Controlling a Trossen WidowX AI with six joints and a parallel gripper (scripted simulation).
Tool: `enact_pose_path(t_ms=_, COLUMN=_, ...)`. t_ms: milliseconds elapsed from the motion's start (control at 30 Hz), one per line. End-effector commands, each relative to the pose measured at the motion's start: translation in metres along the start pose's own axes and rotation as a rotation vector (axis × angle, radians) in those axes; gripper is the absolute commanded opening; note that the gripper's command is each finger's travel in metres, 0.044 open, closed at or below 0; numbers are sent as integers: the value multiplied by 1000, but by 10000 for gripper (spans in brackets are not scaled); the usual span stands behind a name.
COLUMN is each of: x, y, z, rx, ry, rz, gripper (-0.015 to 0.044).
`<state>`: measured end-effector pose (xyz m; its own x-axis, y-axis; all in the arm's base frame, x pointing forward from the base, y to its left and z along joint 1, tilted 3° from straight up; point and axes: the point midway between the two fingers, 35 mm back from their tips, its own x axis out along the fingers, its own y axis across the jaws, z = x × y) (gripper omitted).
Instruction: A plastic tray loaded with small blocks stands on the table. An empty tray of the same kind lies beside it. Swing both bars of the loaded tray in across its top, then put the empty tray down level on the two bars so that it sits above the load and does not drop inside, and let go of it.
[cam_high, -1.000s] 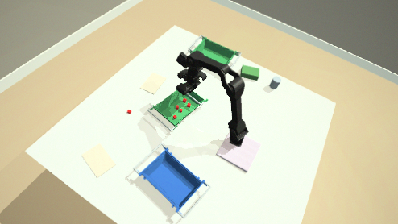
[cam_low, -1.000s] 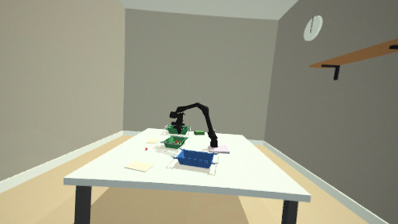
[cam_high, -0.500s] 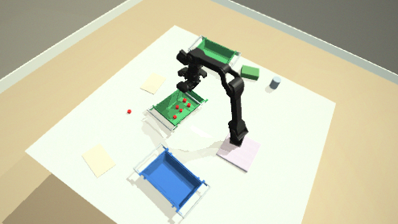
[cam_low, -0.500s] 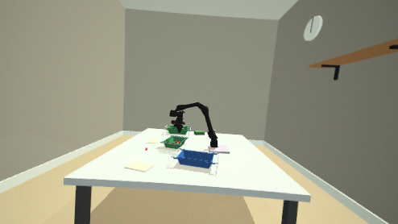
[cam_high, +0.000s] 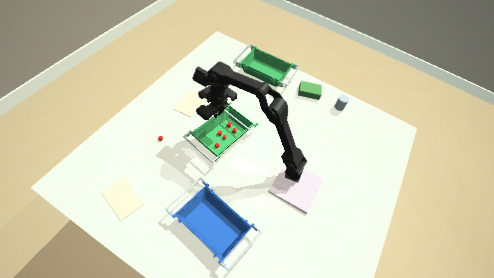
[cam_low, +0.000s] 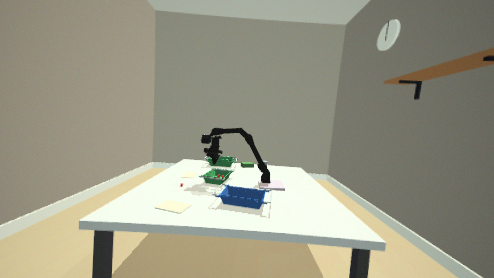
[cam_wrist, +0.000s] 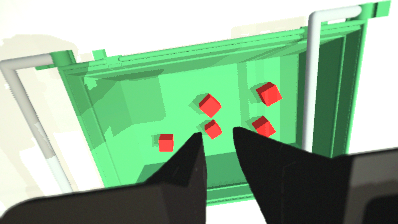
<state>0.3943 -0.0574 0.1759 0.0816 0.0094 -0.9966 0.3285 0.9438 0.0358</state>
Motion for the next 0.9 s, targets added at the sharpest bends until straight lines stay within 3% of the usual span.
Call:
enact_pose_path(t_ms=0, x=9, y=69, z=5, rx=-7, ry=-8, rz=6, gripper=82)
enact_pose_path(t_ms=200, x=25, y=147, z=-6, rx=-9, ry=-10, rz=15, gripper=82)
enact_pose_path(t_ms=533, x=28, y=149, z=-6, rx=-9, ry=-10, rz=15, gripper=82)
enact_pose_path(t_ms=867, x=53, y=150, z=-4, rx=-9, ry=-10, rz=15, gripper=82)
